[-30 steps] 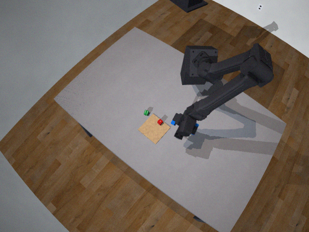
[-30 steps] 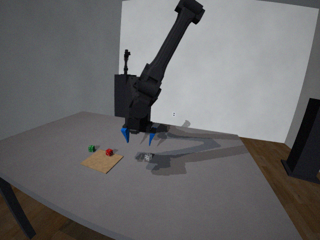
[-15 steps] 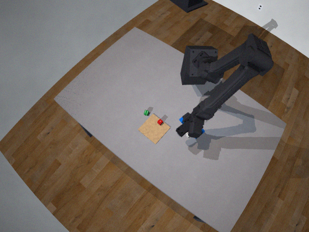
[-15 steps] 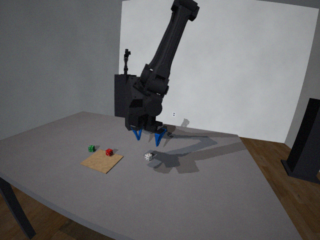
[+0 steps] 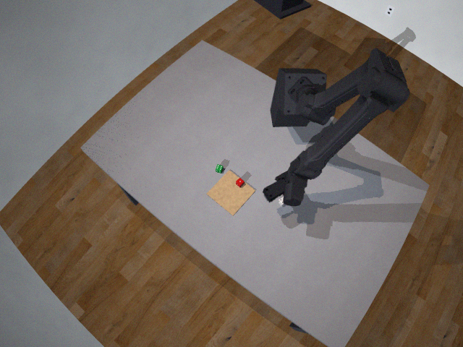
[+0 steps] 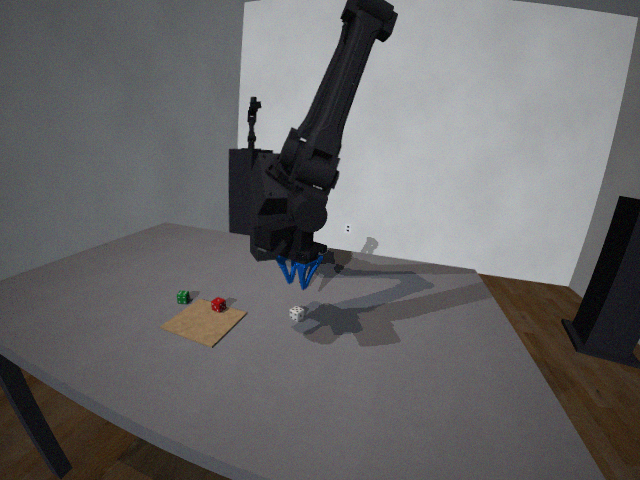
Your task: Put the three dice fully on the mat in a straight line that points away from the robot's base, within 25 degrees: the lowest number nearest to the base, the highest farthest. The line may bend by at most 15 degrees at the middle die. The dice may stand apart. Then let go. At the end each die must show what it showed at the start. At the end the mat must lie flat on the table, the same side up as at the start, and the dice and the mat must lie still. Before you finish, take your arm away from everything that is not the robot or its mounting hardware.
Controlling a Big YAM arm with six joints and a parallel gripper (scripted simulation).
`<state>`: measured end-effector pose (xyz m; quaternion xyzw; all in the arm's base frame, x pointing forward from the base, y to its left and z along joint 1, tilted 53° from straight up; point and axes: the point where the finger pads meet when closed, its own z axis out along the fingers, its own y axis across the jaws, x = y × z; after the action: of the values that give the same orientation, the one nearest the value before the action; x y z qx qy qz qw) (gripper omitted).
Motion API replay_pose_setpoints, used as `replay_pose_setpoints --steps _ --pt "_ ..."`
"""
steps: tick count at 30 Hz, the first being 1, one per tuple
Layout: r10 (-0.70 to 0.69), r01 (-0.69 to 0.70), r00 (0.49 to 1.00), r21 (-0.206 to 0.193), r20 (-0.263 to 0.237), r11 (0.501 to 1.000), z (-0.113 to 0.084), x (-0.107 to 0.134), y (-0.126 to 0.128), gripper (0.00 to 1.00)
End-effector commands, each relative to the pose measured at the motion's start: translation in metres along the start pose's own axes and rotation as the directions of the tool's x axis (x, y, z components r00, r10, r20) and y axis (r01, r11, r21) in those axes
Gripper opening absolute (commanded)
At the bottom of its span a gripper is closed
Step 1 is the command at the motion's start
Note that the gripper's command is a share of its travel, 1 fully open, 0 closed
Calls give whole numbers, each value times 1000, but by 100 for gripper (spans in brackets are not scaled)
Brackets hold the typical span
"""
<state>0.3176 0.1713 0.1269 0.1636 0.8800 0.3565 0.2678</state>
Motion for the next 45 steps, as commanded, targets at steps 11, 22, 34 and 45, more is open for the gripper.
replay_pose_setpoints --steps 11,22,34,45 --pt "14 -14 1000 5 5 1000 -2 0 -2 39" --pt "14 -14 1000 5 5 1000 -2 0 -2 39" --pt "14 -14 1000 7 0 1000 2 1 -3 39" --pt "8 -8 1000 -4 4 1000 8 -1 4 39"
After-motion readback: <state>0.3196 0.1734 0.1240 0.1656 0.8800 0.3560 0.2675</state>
